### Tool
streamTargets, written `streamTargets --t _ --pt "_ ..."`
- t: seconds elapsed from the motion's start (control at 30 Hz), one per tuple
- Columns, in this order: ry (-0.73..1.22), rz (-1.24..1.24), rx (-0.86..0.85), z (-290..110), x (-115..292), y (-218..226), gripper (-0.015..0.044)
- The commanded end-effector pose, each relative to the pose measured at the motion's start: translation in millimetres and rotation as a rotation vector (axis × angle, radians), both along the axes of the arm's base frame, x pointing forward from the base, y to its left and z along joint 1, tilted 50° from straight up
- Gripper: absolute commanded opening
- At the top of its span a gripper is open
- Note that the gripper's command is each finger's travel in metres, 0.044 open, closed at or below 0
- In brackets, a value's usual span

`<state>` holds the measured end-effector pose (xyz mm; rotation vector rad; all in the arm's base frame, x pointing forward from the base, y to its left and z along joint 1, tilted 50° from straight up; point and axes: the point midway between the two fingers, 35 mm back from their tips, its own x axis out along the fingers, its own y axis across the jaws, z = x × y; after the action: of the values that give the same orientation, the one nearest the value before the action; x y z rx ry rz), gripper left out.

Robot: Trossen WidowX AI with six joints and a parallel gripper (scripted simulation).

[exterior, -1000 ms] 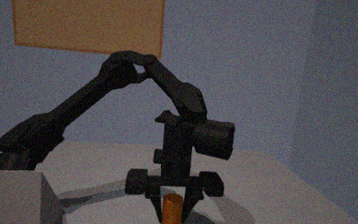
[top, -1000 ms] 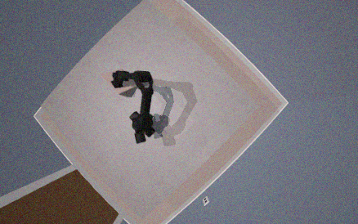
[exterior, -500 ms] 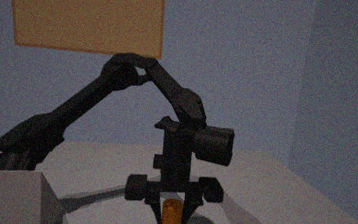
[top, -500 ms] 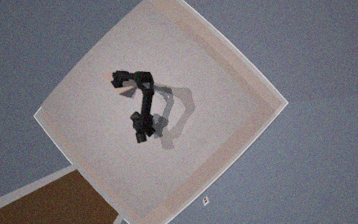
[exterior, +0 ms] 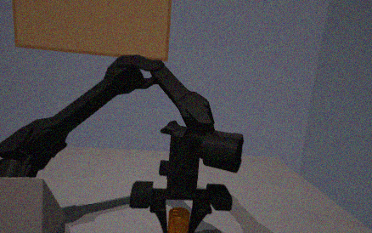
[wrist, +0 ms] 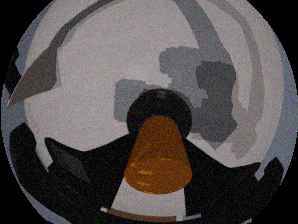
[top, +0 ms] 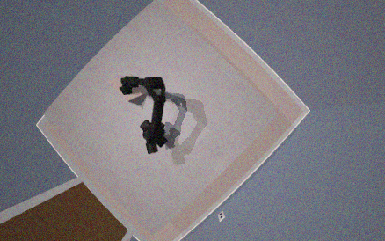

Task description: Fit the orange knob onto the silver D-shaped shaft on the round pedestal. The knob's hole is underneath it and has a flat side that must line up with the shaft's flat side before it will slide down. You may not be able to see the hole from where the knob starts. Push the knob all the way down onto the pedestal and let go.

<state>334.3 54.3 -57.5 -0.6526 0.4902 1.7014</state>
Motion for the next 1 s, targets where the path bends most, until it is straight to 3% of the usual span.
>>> streamTargets --t 0.0,0.17,0.5,0.73,0.97 --pt "0.0 0.0 0.0 0 0 0 0.0315" --pt "0.0 0.0 0.0 0 0 0 0.044" --pt "0.0 0.0 -0.001 2 1 -2 0.044" --pt "0.0 -0.001 -0.005 61 15 -70 0.044" --pt "0.0 -0.001 -0.005 62 18 -72 0.044"
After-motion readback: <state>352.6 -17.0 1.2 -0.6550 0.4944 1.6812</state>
